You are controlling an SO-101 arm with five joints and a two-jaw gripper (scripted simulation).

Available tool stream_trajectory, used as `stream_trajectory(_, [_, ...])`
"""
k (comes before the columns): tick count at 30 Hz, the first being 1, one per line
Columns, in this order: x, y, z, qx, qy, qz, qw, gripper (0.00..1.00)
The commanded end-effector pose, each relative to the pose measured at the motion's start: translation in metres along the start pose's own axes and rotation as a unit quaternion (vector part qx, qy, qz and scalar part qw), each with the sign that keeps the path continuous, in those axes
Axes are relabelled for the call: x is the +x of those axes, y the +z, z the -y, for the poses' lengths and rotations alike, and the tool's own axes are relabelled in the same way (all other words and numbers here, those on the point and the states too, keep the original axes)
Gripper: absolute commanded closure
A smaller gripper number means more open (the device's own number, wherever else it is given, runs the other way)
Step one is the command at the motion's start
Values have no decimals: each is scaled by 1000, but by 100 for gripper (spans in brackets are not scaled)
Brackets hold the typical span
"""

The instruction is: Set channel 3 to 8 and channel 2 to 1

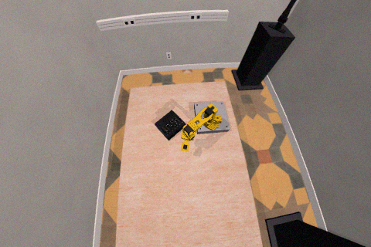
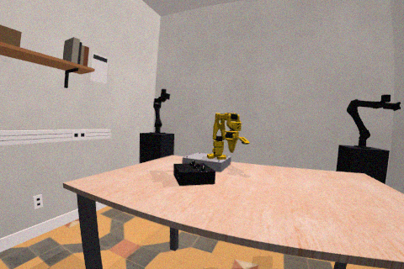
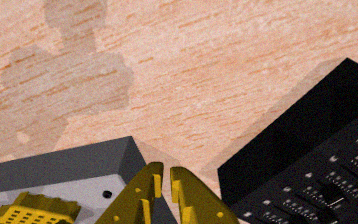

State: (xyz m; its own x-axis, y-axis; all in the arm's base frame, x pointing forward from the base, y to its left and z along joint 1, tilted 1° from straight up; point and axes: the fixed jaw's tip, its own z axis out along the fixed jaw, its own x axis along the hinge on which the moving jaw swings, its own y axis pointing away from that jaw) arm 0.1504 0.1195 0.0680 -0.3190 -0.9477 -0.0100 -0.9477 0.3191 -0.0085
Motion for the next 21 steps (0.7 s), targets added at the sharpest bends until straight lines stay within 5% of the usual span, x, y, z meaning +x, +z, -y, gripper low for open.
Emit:
stream_trajectory(1, [0,-1,-8,-4,64,-5,998,100])
stream_trajectory(14, [-9,-2,-22,-3,238,-4,971,100])
stream_trajectory(21, [-13,-3,-29,-2,335,-4,942,100])
